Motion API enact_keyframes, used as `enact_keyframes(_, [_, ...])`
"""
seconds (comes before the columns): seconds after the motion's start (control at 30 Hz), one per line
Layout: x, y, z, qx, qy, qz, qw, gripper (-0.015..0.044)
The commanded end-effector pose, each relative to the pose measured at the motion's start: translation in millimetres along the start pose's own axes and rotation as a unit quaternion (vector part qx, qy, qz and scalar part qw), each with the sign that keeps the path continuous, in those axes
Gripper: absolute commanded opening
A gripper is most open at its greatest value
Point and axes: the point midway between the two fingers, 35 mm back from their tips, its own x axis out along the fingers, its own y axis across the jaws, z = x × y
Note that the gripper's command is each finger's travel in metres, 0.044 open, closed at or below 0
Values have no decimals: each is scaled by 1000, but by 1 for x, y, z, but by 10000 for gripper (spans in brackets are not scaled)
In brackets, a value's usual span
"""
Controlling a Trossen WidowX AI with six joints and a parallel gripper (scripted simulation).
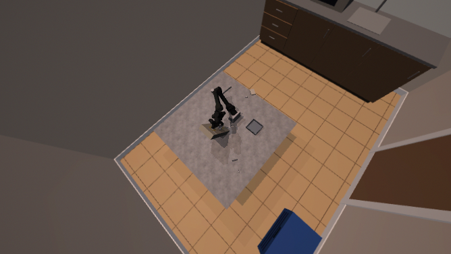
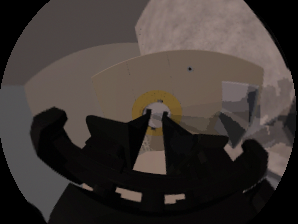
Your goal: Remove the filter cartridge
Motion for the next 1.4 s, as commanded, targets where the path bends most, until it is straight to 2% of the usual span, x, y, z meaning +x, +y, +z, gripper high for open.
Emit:
enact_keyframes(0.0, [1, -1, -1, -2, 2, -1, 1000, 101])
enact_keyframes(1.37, [17, 0, -1, -2, 2, 0, 1000, 101])
